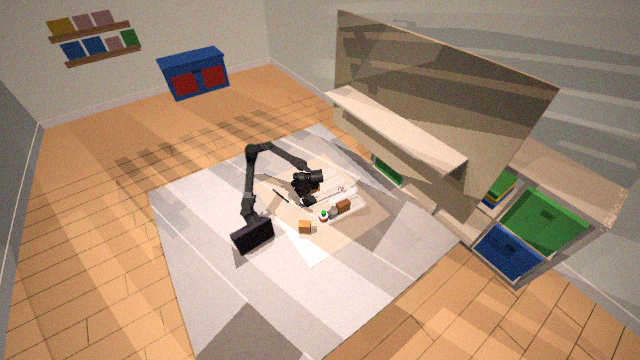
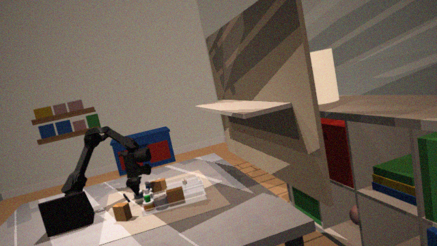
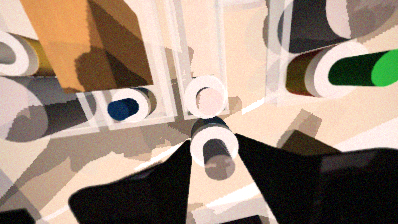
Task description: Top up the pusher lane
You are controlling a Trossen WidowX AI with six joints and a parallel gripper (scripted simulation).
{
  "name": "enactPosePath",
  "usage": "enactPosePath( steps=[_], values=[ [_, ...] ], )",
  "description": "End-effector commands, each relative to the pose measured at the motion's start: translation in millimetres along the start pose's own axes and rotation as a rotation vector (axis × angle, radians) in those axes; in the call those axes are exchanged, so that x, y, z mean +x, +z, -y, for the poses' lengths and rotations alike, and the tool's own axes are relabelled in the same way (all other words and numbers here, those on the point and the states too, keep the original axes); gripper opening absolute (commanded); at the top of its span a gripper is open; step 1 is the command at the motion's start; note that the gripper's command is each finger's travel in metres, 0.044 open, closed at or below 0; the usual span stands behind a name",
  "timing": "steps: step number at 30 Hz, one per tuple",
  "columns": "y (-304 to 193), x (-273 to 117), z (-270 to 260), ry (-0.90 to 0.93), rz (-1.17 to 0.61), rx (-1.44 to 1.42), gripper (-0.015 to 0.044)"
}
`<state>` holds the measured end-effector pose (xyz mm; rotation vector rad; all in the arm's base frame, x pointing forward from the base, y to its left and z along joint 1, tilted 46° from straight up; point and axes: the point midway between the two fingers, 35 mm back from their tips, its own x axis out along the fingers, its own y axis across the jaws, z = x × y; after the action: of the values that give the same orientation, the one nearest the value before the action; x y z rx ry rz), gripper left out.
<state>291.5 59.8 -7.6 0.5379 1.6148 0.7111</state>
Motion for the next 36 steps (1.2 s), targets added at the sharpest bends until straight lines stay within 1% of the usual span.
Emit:
enactPosePath(
  steps=[1,36],
  values=[
    [5,0,0,0.002,0.005,-0.001,0.0000],
    [18,0,0,0.002,0.006,-0.001,0.0000]
  ],
)
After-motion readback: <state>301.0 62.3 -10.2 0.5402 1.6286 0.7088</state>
